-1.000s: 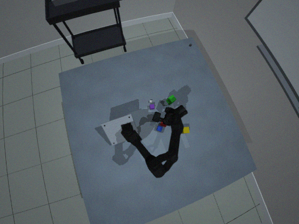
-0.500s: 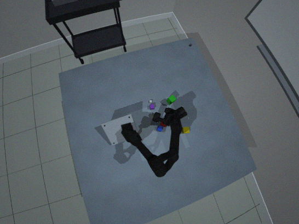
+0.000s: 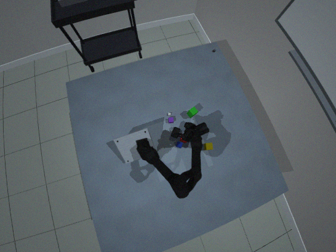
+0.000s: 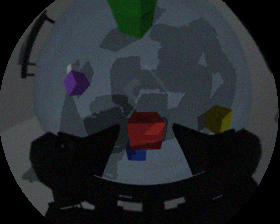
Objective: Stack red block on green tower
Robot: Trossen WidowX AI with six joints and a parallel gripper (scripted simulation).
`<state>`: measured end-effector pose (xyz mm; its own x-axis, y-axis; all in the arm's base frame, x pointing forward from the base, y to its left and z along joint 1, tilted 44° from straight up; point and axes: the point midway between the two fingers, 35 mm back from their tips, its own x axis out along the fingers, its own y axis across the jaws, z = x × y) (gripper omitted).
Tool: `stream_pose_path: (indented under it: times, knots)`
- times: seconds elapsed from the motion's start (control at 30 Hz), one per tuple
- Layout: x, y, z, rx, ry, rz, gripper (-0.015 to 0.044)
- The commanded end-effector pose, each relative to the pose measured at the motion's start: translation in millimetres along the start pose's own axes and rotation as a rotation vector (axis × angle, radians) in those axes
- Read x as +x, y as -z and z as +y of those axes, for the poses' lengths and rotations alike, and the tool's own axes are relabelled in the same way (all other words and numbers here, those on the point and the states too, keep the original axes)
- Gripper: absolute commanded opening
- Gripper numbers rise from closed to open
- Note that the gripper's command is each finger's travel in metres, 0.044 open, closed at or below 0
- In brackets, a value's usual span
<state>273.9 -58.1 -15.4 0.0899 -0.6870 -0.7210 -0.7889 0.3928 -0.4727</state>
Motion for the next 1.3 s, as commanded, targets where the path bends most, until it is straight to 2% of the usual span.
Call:
stream_pose_path:
  times: [0.0,0.6,0.93,1.17,1.27]
  knots:
    - [8.5,2.6,1.9,-0.008,0.001,0.009,0.0440]
    - [10.4,2.9,2.0,-0.008,0.001,0.010,0.0440]
    - [10.4,2.9,2.0,-0.008,0.001,0.010,0.0177]
    - [10.4,2.9,2.0,-0.008,0.001,0.010,0.0131]
    - [5.8,2.4,2.0,-0.008,0.001,0.009,0.0052]
